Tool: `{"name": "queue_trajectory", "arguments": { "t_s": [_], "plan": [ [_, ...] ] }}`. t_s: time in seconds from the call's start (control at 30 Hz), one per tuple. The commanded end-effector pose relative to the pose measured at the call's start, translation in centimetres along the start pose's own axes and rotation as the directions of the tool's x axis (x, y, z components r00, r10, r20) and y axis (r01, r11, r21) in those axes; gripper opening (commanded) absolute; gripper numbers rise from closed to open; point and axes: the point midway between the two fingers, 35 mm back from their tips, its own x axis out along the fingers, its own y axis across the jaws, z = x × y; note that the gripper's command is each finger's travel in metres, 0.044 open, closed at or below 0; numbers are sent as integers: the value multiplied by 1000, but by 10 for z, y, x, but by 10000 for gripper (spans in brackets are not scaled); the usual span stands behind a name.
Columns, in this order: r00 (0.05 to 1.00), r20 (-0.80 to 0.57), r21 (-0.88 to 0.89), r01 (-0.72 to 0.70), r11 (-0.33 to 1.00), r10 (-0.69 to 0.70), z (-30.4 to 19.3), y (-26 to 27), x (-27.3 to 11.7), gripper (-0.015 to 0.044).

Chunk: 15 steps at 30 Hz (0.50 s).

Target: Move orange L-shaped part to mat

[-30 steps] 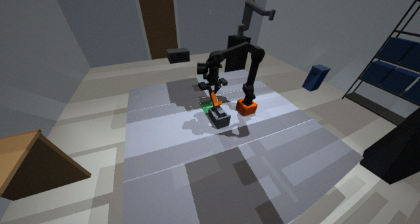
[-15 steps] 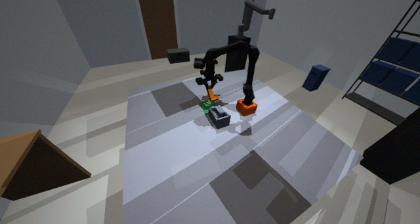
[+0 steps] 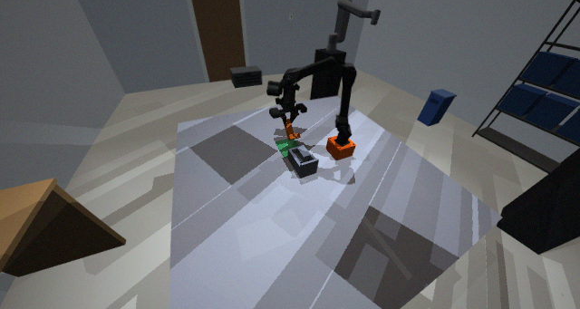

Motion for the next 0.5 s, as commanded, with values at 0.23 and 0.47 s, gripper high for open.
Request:
{"name": "queue_trajectory", "arguments": {
  "t_s": [0.23, 0.47],
  "plan": [
    [1000, -9, -5, 7, 1000, -7, -2, -2, 19, 0],
    [1000, -9, -5, 7, 1000, -7, -2, -2, 30, 0]
  ]
}}
